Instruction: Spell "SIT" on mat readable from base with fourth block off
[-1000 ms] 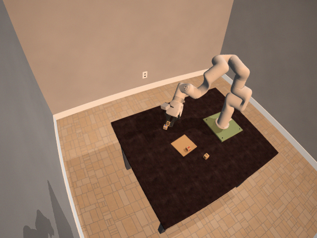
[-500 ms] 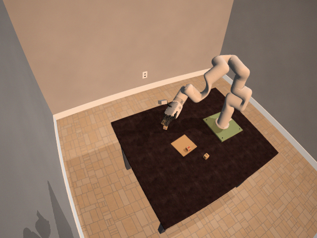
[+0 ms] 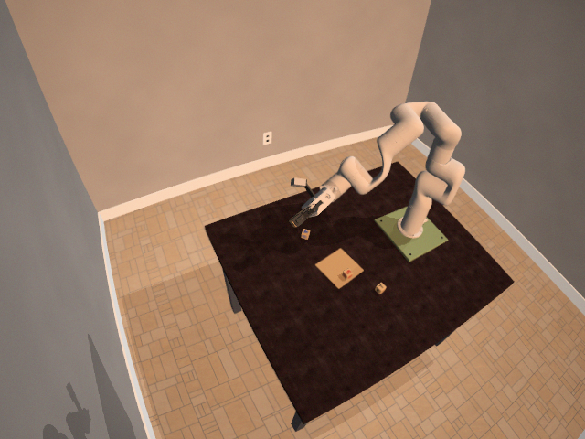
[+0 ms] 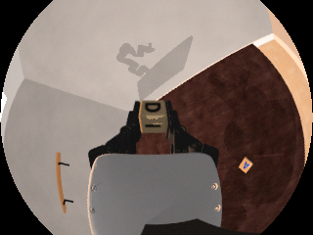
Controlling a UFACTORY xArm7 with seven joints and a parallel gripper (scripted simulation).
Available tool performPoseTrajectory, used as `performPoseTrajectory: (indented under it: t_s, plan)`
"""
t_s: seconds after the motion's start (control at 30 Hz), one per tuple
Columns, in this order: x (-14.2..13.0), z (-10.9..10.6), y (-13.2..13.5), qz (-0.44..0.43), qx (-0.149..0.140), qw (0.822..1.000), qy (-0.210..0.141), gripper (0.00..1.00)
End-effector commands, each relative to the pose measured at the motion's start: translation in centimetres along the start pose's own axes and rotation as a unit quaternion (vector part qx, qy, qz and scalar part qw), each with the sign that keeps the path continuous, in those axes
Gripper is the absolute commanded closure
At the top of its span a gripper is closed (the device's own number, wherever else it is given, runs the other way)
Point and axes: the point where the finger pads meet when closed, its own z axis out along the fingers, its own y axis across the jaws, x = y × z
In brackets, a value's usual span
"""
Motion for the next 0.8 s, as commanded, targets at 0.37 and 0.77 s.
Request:
performPoseTrajectory:
  t_s: [0.37, 0.77]
  plan:
    - [3.7, 0.3, -0.4, 0.172, -0.001, 0.974, 0.147, 0.73]
    - [5.6, -0.4, 0.4, 0.296, -0.004, 0.924, 0.243, 0.73]
